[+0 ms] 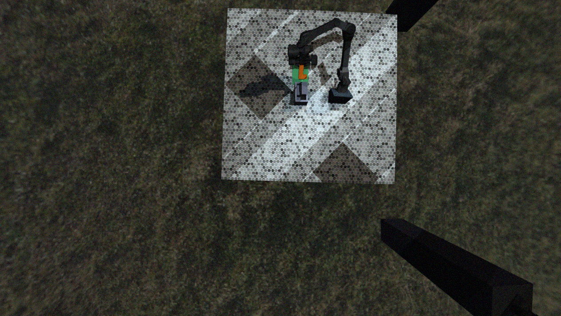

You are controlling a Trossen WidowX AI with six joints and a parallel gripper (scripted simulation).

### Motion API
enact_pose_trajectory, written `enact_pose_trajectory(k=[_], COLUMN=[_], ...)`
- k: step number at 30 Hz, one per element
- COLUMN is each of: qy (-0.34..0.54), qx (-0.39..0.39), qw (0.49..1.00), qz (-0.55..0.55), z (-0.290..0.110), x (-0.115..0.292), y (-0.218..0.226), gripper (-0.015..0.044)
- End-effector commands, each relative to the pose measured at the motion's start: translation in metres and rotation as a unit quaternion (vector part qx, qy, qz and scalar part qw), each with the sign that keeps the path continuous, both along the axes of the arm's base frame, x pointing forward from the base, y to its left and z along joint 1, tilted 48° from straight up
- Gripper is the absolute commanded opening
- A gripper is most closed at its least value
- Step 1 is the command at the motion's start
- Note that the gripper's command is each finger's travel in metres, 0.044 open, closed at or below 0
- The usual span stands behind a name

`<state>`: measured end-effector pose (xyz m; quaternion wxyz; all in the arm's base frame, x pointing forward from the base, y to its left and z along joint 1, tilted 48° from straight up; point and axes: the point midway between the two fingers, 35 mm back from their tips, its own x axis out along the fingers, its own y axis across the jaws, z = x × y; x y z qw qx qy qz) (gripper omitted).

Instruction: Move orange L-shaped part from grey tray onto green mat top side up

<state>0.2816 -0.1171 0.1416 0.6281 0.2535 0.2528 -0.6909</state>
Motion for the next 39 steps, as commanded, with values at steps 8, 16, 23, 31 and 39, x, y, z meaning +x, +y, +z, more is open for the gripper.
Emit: enact_pose_trajectory(k=[8,16,23,31,39], qy=[0.004,0.004,0.004,0.004,0.002], qx=[-0.002,-0.002,-0.002,-0.002,-0.001], qw=[1.0,1.0,1.0,1.0,1.0], qz=[-0.001,-0.001,-0.001,-0.001,-0.002], z=[-0.0115,-0.0122,-0.0122,-0.0122,-0.0125], x=[-0.0035,-0.0036,-0.0037,-0.0037,-0.0035], y=[-0.014,-0.0148,-0.0148,-0.0148,-0.014], gripper=[0.0,0.0,0.0,0.0,0.0184])
